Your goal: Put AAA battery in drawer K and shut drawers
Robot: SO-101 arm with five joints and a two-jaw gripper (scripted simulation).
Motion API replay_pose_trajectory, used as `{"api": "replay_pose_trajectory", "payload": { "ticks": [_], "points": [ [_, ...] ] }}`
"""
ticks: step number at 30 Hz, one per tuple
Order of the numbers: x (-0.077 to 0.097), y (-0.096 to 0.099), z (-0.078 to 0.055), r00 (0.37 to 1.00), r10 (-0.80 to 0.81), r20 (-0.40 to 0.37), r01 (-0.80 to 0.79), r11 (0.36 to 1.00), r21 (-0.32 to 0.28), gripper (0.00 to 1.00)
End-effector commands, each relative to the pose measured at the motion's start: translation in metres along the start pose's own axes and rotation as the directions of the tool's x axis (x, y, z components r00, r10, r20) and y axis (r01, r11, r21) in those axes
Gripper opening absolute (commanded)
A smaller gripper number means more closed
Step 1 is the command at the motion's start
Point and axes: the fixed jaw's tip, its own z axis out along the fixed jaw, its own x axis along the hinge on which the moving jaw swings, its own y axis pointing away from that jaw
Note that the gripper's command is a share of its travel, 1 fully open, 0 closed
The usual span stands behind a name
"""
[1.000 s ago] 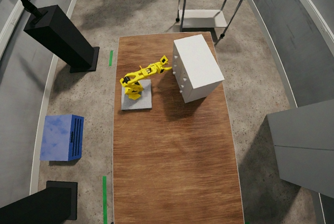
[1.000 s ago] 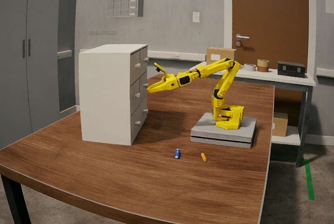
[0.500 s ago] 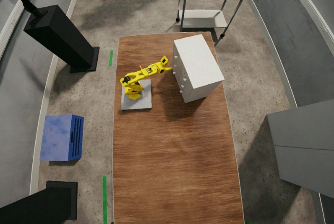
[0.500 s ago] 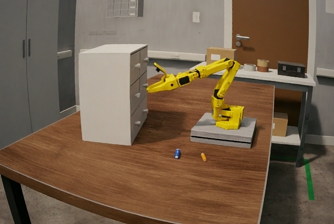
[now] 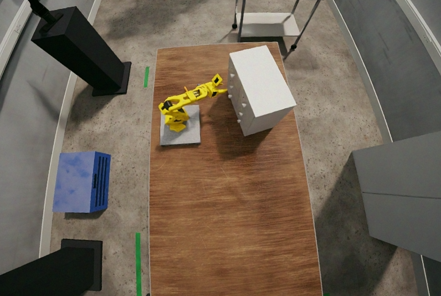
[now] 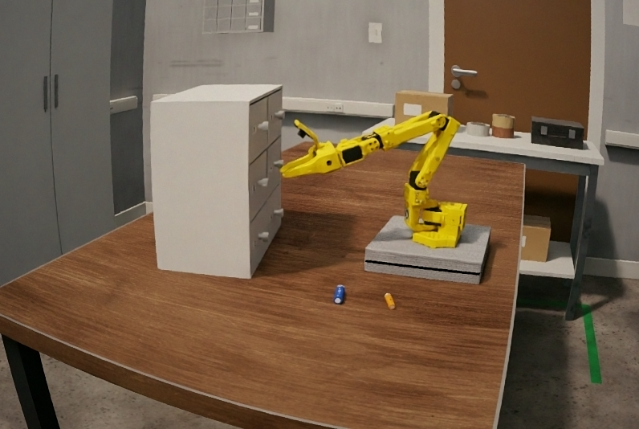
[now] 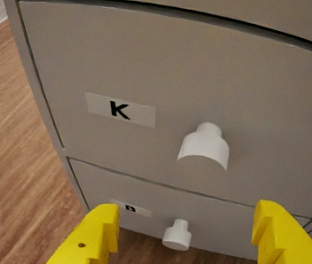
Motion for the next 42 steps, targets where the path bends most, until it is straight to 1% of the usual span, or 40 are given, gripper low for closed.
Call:
{"api": "replay_pose_trajectory", "payload": {
  "ticks": [1,34,38,42],
  "points": [
    [0.004,-0.003,0.002,1.0,0.01,-0.012,-0.01,1.0,0.01,0.21],
    [0.006,-0.003,0.002,1.0,0.011,-0.012,-0.01,1.0,0.011,0.21],
    [0.006,-0.005,0.014,1.0,0.012,-0.012,-0.012,1.0,0.017,0.21],
    [0.006,-0.005,0.014,1.0,0.012,-0.012,-0.012,1.0,0.017,0.21]
  ]
}}
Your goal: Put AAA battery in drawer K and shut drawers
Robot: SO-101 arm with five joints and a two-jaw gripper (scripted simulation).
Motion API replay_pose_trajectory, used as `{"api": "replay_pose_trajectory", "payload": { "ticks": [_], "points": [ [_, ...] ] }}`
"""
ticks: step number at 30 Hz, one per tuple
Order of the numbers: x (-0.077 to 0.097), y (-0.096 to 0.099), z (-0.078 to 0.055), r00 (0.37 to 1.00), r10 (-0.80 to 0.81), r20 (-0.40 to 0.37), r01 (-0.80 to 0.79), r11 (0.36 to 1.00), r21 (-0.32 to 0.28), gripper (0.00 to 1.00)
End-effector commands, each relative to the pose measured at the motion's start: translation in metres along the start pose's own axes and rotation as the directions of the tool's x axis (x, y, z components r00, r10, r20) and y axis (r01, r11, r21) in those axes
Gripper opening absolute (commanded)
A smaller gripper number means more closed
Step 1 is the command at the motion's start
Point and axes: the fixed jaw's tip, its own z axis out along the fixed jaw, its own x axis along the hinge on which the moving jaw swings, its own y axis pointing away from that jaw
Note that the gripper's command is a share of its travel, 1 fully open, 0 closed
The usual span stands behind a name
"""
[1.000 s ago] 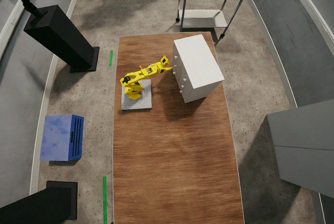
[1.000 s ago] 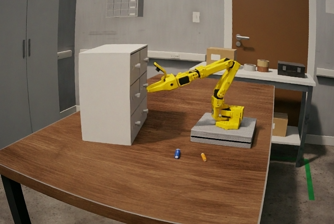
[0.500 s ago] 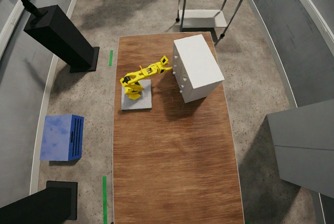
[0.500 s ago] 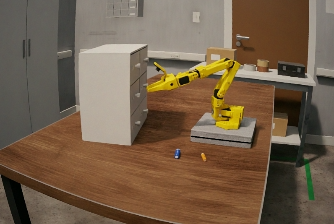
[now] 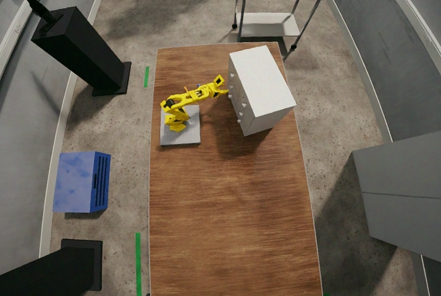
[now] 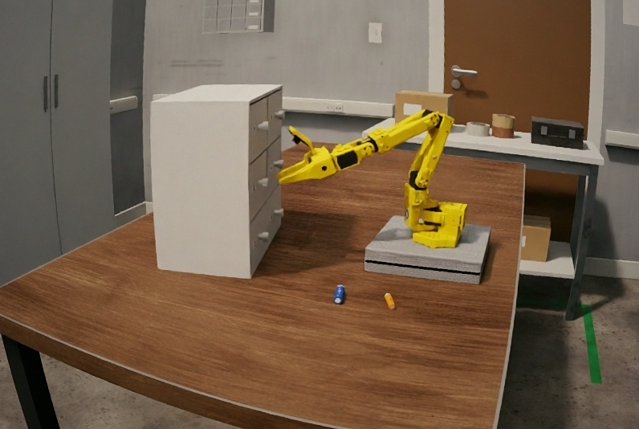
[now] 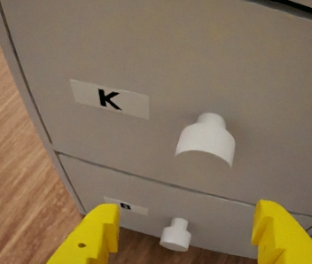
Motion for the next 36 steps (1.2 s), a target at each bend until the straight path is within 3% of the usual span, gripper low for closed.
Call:
{"api": "replay_pose_trajectory", "payload": {
  "ticks": [1,9,14,26,29,36],
  "points": [
    [-0.004,-0.003,0.003,1.0,0.01,0.014,-0.01,1.0,0.01,0.21],
    [-0.004,-0.003,0.003,1.0,0.01,0.014,-0.01,1.0,0.01,0.21],
    [-0.003,-0.006,0.018,1.0,0.012,0.014,-0.013,1.0,0.017,0.21],
    [-0.003,-0.006,0.018,1.0,0.012,0.014,-0.013,1.0,0.017,0.21],
    [-0.001,-0.007,0.028,1.0,0.014,0.014,-0.014,1.0,0.022,0.21],
    [-0.001,-0.007,0.028,1.0,0.014,0.014,-0.014,1.0,0.022,0.21]
  ]
}}
